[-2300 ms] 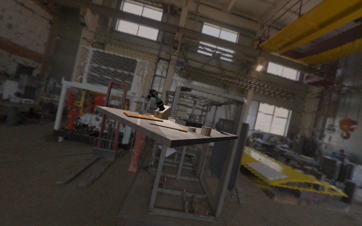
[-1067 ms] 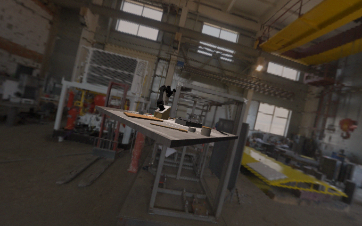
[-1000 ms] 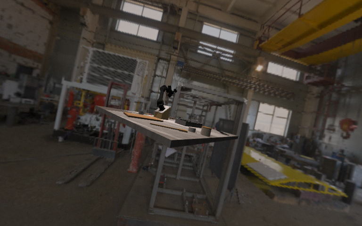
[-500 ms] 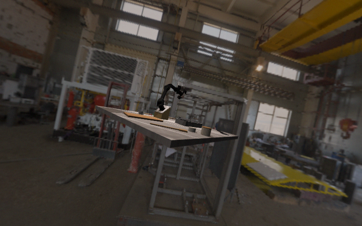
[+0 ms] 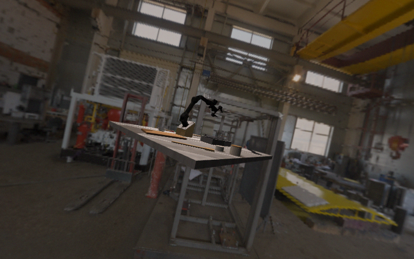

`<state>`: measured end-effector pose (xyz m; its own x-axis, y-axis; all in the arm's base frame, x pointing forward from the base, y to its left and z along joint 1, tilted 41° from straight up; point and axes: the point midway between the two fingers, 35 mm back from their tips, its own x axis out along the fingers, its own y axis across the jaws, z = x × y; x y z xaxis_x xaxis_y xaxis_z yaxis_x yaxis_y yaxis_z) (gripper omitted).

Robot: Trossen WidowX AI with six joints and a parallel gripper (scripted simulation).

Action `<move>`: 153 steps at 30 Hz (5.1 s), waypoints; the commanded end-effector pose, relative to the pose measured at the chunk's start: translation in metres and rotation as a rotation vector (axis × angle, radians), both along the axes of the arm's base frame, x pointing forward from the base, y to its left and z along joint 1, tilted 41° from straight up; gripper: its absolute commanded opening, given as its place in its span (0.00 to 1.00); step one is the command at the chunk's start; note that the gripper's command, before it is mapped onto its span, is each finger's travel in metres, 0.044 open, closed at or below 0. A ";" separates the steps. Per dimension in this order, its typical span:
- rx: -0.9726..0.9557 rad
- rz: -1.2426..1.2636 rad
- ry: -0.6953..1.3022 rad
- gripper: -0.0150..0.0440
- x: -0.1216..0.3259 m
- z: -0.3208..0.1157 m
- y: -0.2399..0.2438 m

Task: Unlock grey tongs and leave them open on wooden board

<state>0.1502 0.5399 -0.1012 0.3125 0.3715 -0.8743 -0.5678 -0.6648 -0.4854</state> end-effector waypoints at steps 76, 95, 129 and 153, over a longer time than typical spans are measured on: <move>-1.115 0.445 0.484 1.00 0.225 -0.014 -0.519; -1.117 0.445 0.485 1.00 0.222 -0.030 -0.534; -1.111 0.437 0.476 0.24 0.225 -0.029 -0.531; -1.110 0.447 0.484 0.00 0.235 0.071 -0.446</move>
